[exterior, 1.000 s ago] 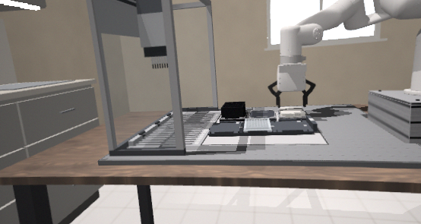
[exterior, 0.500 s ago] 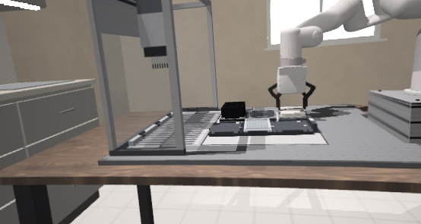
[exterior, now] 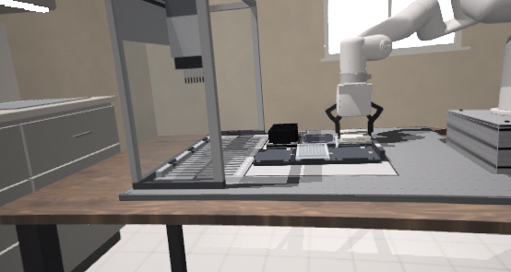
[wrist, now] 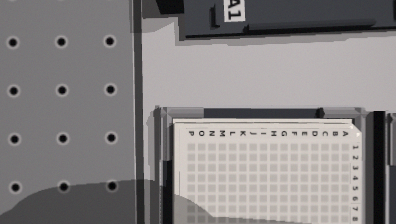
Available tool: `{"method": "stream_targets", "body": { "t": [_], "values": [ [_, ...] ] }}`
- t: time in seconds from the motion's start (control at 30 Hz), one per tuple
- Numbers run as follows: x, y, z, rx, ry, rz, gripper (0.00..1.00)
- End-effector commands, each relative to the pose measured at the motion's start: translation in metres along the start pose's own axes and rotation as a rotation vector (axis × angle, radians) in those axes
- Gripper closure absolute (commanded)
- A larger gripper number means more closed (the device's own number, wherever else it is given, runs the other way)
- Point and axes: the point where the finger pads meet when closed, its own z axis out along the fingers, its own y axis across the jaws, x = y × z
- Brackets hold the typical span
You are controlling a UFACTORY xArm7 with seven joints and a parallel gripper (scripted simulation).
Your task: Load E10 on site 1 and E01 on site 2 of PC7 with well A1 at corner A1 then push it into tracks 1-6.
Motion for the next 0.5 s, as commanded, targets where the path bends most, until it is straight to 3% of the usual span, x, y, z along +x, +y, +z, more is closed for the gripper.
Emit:
{"method": "stream_targets", "body": {
  "t": [0.0, 0.43, 0.47],
  "values": [
    [-0.0001, 0.0011, -0.0005, -0.003, -0.001, 0.000, 0.00],
    [-0.0001, 0.0011, -0.0006, -0.003, -0.001, 0.000, 0.00],
    [-0.0001, 0.0011, -0.0011, -0.003, -0.001, 0.000, 1.00]
  ]
}}
